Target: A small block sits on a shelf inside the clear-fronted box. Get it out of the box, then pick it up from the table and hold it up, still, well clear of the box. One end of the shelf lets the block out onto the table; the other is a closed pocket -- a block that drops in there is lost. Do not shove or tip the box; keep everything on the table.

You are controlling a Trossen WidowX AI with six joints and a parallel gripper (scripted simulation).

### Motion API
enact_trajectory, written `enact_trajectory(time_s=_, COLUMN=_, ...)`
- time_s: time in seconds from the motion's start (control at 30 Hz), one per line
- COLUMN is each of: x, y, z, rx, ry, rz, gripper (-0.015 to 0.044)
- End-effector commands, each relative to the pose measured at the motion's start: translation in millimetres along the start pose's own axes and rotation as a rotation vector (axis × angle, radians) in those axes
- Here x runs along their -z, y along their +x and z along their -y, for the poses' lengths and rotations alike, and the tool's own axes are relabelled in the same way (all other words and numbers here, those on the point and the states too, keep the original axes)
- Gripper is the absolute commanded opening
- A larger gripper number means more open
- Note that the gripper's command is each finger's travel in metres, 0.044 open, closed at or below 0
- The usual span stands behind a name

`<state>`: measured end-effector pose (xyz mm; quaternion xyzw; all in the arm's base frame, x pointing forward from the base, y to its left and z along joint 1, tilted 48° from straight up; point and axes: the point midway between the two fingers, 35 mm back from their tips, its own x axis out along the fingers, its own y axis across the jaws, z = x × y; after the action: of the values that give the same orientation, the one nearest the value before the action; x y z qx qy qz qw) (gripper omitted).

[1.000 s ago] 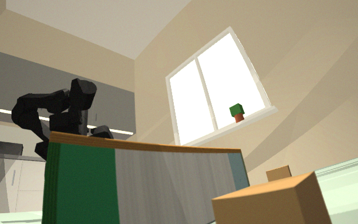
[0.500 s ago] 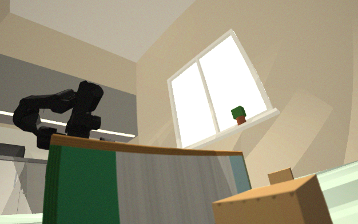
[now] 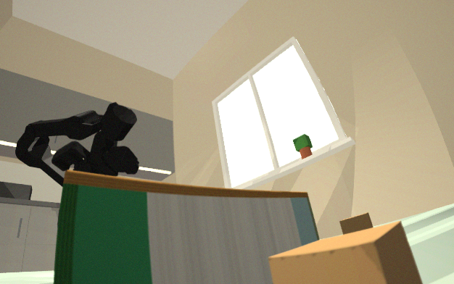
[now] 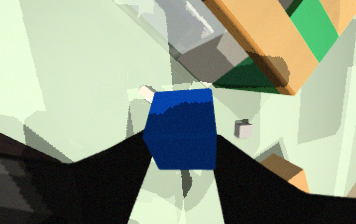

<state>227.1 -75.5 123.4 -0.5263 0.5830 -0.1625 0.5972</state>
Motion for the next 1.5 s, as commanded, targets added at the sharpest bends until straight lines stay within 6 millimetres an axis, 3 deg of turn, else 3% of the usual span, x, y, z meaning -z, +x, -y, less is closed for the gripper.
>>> enact_trajectory(time_s=0.0, x=0, y=-4, z=1, rx=0.016, ry=-0.175, rz=-0.003, gripper=0.0)
enact_trajectory(time_s=1.47, x=9, y=-42, z=12, rx=0.118, ry=-2.028, rz=-0.161, gripper=0.0)
